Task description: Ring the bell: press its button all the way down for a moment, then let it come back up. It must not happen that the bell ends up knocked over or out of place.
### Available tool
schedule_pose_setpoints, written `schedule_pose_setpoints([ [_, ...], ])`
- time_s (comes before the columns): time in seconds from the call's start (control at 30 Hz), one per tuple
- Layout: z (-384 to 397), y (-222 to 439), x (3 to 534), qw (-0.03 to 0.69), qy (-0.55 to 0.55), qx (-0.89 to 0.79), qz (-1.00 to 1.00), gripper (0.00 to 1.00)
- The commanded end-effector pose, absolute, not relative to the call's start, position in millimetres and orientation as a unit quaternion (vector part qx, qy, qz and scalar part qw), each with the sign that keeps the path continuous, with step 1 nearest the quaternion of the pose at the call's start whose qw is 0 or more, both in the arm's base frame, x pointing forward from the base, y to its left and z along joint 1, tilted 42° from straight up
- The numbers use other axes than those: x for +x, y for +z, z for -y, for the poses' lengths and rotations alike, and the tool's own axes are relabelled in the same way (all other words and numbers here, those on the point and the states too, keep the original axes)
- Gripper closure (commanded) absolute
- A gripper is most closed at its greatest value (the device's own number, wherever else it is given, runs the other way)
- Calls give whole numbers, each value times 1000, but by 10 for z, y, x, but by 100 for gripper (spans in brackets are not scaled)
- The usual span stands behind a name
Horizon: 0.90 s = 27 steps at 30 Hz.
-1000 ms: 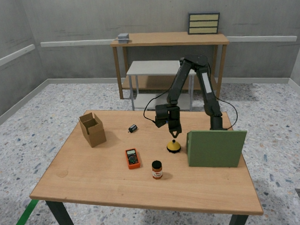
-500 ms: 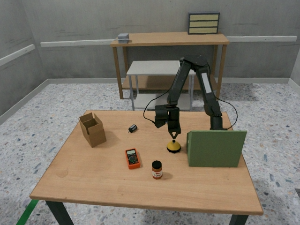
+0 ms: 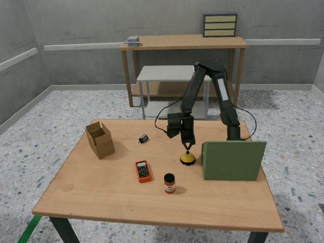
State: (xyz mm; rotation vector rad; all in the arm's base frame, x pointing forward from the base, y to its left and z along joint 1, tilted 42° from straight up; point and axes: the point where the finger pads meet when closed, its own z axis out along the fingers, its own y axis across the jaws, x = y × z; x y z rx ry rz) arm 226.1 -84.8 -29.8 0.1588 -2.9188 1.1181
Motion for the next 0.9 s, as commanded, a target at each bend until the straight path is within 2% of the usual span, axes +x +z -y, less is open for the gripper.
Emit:
schedule_pose_setpoints([
  [0.0,833,-303,2295,-1,361,57,931,100],
  [0.87,875,-343,2233,10,362,57,930,100],
])
